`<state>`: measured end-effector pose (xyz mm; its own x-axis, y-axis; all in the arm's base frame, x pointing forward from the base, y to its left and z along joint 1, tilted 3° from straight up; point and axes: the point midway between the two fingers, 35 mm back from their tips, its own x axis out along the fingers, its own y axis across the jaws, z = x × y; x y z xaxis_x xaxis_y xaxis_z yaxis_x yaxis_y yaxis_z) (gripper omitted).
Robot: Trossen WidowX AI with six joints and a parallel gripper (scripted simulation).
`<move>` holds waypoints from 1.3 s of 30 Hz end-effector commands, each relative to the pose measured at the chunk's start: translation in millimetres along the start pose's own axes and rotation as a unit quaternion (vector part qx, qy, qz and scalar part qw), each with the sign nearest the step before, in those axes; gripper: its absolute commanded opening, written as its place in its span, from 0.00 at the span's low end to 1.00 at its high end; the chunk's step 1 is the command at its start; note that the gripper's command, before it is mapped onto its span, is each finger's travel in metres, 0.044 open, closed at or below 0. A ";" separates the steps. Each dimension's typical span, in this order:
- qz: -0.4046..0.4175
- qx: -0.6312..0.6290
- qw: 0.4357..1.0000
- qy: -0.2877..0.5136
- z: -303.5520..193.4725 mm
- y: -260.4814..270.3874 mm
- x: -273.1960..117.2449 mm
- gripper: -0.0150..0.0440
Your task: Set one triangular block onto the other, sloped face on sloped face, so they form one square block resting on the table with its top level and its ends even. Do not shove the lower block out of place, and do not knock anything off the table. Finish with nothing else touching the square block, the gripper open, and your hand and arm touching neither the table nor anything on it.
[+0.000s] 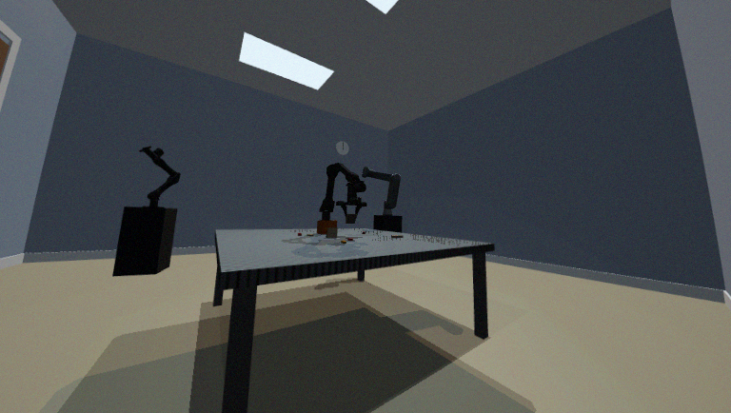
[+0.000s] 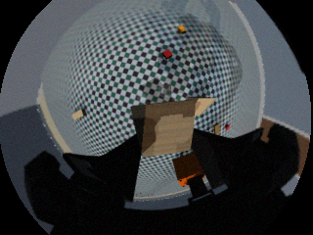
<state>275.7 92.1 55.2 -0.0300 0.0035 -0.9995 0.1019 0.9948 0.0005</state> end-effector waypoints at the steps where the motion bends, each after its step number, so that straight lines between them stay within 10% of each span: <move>1: -0.002 0.000 1.000 0.003 -6.0 -16.7 -5.6 0.25; 39: -0.007 0.000 1.000 0.005 -45.9 -120.0 -9.2 0.25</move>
<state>217.4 -21.7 80.1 -0.0222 -0.0063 -0.9997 0.1053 0.9944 -0.0086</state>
